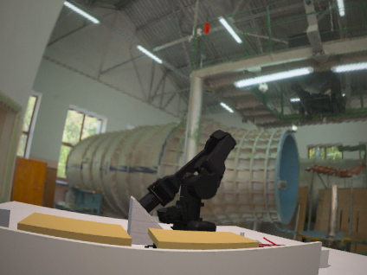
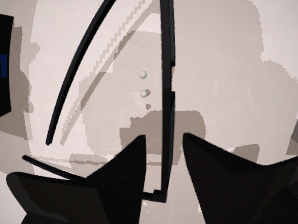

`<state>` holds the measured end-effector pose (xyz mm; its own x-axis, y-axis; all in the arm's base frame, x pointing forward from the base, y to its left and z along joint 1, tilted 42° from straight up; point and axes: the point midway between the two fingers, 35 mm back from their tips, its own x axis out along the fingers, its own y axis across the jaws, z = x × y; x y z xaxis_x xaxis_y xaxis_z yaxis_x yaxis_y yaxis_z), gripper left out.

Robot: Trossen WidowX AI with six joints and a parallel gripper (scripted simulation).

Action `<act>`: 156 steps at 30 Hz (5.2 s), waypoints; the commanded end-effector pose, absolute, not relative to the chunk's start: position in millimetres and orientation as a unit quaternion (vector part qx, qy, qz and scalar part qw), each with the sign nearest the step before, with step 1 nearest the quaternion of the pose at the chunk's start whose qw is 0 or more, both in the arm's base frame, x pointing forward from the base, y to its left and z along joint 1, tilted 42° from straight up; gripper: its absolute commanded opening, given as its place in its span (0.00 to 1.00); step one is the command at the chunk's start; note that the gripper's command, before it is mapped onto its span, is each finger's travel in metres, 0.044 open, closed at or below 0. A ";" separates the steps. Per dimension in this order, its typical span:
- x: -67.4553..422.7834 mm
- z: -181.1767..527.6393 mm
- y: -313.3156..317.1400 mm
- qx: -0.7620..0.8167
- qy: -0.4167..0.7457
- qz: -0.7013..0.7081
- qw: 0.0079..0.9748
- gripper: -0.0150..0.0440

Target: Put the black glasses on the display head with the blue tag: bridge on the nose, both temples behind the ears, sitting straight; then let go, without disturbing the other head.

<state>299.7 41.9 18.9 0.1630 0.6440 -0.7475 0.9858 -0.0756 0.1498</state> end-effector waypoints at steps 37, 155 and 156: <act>300.6 24.1 36.0 0.686 0.594 -0.260 0.330 0.25; 258.5 165.8 154.6 0.581 0.641 -0.093 0.492 0.25; 257.9 165.8 154.8 0.582 0.641 -0.093 0.492 0.25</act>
<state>261.5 154.5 166.7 0.1595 0.6570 -0.7369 0.8345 0.3090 0.4561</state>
